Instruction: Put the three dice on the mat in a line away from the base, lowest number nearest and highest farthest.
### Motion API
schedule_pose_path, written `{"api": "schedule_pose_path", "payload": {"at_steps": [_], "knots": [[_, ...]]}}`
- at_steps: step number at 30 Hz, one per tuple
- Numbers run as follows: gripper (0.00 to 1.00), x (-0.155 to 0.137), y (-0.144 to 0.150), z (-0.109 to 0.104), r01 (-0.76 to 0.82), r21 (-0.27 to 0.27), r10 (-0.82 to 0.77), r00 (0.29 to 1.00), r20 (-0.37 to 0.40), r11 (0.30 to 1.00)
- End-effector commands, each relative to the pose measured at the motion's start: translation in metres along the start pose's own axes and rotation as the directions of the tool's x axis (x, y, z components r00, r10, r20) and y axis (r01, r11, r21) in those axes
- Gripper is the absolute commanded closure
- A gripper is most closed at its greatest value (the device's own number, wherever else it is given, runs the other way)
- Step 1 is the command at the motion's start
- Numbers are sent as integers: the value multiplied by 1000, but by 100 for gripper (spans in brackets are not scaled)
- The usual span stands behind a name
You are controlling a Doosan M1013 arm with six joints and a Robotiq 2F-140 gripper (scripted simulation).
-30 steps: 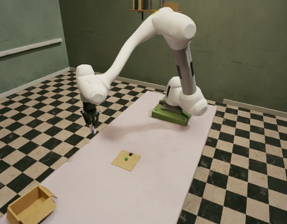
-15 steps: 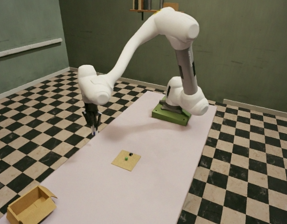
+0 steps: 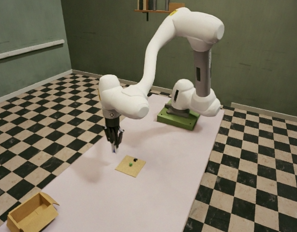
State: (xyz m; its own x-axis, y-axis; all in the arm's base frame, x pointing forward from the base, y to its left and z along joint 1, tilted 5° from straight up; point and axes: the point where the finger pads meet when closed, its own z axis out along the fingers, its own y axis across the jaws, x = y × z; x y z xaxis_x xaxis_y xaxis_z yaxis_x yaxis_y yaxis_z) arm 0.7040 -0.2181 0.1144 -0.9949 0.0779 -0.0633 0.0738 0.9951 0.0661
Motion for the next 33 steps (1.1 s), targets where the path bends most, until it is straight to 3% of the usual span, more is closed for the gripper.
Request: {"api": "schedule_pose_path", "payload": {"at_steps": [1,4,21,27,33], "knots": [[84,-13,56,-2,-84,8,84,996,-2,996],[84,-16,75,-2,-109,8,109,994,-1,994],[84,-16,76,0,-110,8,110,994,-1,994],[84,-16,76,9,-110,8,110,994,-1,994],[84,-16,75,34,-110,8,110,994,-1,994]]}}
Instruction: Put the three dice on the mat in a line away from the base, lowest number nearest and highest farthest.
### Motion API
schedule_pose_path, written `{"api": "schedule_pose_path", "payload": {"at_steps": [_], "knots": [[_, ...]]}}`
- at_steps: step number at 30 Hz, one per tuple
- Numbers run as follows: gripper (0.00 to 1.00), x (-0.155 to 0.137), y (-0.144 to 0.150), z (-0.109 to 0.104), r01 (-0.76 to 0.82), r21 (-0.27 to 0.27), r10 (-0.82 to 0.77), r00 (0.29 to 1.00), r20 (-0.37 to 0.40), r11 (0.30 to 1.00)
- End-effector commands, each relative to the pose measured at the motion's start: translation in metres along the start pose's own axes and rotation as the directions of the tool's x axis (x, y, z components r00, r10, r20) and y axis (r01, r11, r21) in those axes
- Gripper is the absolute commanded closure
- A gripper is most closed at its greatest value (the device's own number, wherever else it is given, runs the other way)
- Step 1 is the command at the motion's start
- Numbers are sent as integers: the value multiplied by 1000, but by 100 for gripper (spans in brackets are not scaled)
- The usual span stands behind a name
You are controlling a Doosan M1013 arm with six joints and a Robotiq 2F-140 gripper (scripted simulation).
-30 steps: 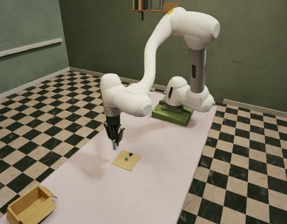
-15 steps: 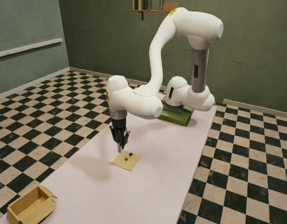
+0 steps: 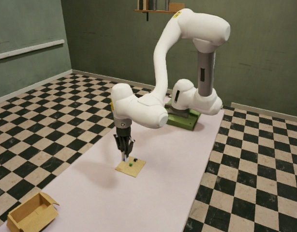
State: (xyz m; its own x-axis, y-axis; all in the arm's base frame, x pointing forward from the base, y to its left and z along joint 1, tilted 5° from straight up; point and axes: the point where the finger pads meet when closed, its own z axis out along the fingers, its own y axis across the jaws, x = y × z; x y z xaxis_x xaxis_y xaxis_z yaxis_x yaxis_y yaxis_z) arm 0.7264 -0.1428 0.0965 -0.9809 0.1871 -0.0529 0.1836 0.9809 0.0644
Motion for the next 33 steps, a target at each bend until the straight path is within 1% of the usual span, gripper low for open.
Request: {"api": "schedule_pose_path", "payload": {"at_steps": [1,9,11,16,21,33], "knots": [[84,-1,0,15,0,0,0,1000,2,1000],[84,-1,0,51,0,0,0,1000,2,1000],[84,-1,0,51,0,0,0,1000,2,1000],[84,-1,0,65,0,0,0,1000,2,1000],[84,-1,0,70,0,0,0,1000,2,1000],[84,-1,0,70,0,0,0,1000,2,1000]]}}
